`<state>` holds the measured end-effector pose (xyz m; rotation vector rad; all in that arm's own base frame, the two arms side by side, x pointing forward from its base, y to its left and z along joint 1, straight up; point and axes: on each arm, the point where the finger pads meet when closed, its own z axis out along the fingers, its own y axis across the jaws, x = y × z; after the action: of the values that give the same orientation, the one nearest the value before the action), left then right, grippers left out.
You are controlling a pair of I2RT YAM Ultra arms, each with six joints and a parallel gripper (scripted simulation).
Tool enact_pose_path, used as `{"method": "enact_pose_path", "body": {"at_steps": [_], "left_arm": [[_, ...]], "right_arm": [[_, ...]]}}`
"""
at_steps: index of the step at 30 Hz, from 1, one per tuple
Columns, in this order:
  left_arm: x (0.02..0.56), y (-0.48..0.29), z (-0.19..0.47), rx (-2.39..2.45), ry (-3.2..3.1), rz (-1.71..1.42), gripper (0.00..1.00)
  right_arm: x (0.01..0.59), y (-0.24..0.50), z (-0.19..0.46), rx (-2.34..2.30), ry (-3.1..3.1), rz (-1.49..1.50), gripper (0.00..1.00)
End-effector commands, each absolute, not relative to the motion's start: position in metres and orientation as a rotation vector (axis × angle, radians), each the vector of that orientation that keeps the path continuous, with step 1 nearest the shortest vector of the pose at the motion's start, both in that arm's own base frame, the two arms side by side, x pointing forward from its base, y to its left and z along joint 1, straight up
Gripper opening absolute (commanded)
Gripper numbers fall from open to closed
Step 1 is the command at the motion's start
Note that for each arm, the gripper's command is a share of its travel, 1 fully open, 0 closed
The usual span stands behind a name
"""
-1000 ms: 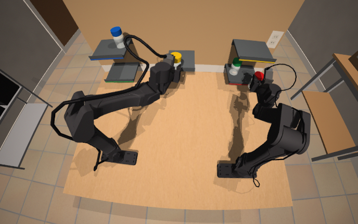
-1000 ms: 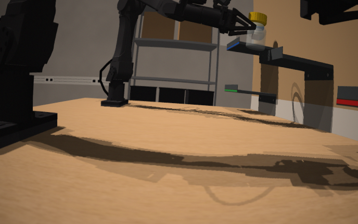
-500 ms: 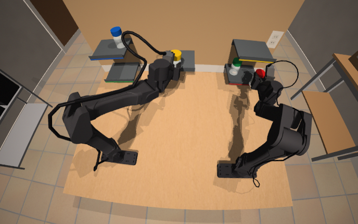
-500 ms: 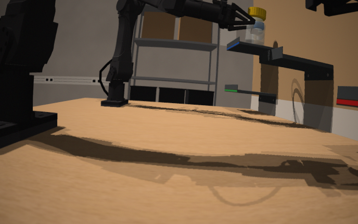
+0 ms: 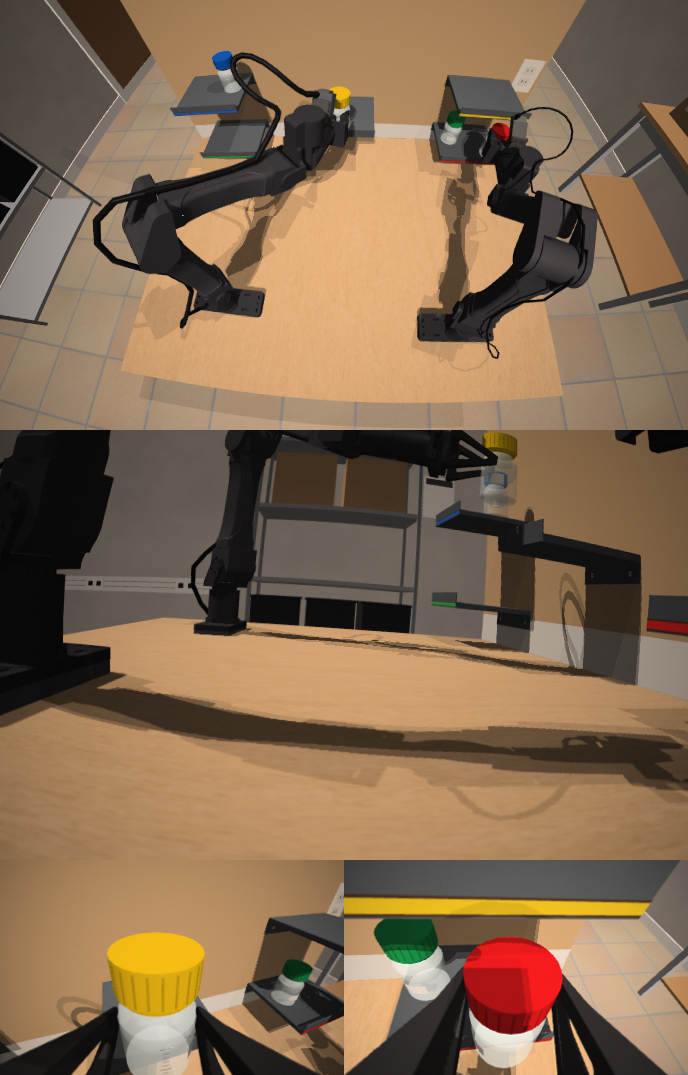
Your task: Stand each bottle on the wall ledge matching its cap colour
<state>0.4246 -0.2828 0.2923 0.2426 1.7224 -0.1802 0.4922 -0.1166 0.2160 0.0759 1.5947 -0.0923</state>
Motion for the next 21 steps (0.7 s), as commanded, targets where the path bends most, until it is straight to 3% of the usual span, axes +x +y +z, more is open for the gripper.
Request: {"method": "enact_pose_path", "body": {"at_steps": [1, 21], "left_arm": [[0.447, -0.289, 0.332, 0.191, 1.62, -0.239, 0.49], [0.495, -0.299, 0.332, 0.163, 1.595, -0.243, 0.49]], "right_arm": [[0.515, -0.118, 0.243, 0.064, 1.509, -0.111, 0.5], [0.547, -0.118, 0.246, 0.051, 1.494, -0.108, 0.5]]}}
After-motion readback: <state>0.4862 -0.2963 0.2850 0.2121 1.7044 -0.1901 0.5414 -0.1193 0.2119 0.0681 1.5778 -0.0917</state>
